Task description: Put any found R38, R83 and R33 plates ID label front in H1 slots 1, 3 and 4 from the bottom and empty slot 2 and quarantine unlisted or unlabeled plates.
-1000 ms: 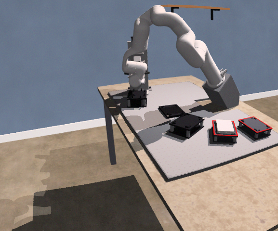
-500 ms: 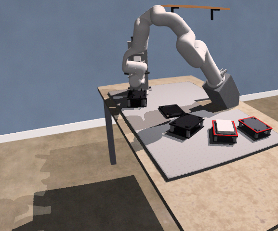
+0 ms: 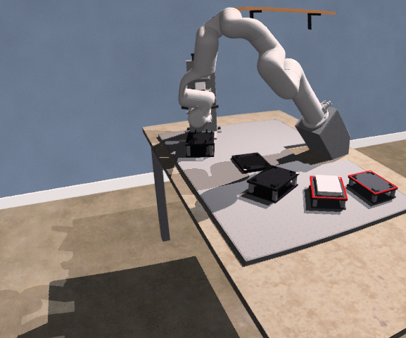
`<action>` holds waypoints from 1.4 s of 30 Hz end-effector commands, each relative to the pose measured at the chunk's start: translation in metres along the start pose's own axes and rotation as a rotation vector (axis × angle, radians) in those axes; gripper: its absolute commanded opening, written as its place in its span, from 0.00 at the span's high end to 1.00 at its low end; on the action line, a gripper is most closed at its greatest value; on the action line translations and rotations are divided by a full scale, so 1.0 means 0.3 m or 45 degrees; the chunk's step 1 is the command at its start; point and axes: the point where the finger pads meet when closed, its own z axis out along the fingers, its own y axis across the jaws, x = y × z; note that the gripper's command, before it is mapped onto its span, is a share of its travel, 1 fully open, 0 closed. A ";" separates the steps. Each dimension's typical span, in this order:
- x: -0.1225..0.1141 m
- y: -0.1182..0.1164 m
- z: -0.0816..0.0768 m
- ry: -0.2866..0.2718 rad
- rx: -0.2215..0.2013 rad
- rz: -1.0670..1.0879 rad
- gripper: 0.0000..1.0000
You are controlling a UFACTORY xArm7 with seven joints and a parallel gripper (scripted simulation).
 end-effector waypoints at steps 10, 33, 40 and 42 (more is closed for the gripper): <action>0.009 -0.002 0.002 0.003 0.000 0.004 1.00; 0.008 -0.002 -0.104 0.002 -0.001 0.004 1.00; 0.008 -0.002 -0.137 0.002 -0.001 0.004 1.00; 0.008 -0.002 -0.143 0.002 0.000 0.004 1.00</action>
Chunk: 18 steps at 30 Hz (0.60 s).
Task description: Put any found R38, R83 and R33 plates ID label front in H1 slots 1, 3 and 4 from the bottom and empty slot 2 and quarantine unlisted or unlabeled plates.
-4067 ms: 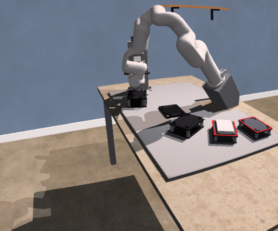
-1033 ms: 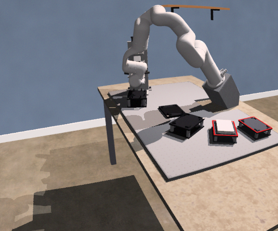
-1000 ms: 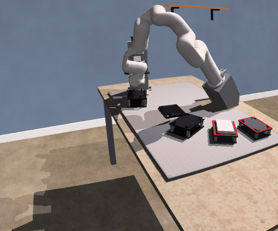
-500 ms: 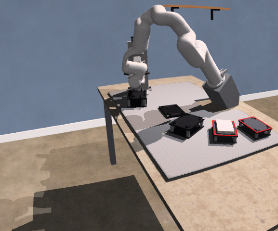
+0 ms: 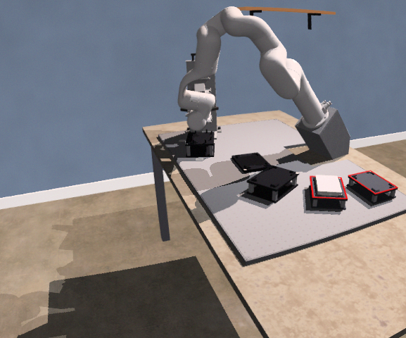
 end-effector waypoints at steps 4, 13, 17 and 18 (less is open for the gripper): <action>0.005 -0.001 -0.027 0.003 -0.002 0.004 1.00; 0.005 -0.001 -0.077 0.003 -0.002 0.004 1.00; 0.005 -0.001 -0.088 0.003 -0.002 0.004 1.00; 0.005 -0.001 -0.093 0.003 -0.002 0.004 1.00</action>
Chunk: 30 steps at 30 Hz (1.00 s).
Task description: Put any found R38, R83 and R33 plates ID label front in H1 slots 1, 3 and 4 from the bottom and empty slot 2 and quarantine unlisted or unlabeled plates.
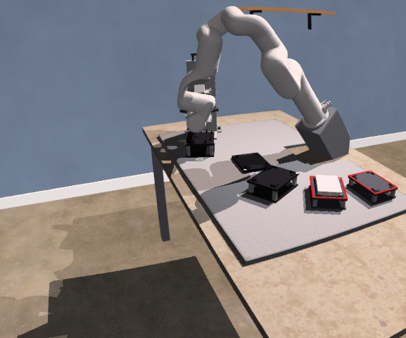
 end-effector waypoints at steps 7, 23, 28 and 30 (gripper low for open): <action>0.004 -0.002 -0.047 0.002 -0.001 0.004 1.00; 0.004 -0.002 -0.125 0.002 -0.001 0.004 1.00; 0.004 -0.002 -0.153 0.002 -0.001 0.004 1.00; 0.004 -0.002 -0.164 0.002 -0.001 0.004 1.00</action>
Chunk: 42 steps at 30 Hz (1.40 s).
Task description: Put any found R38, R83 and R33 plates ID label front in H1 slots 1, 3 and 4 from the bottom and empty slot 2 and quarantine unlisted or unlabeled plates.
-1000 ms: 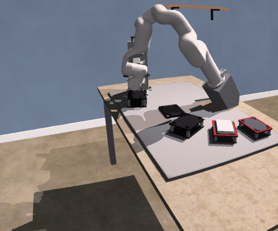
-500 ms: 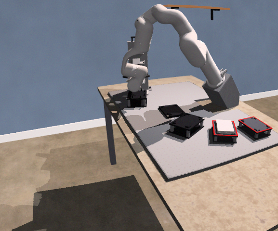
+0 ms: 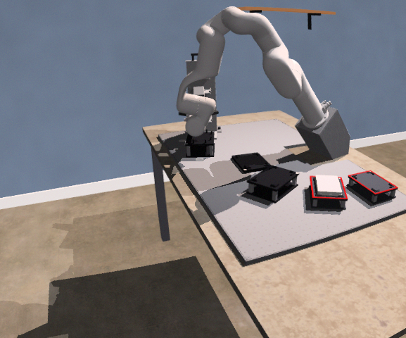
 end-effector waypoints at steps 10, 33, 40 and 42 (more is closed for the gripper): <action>0.003 -0.002 -0.058 0.001 0.000 0.004 1.00; 0.003 -0.002 -0.175 0.001 0.000 0.004 1.00; 0.003 -0.002 -0.203 0.001 0.000 0.004 1.00; 0.003 -0.002 -0.214 0.001 0.000 0.004 1.00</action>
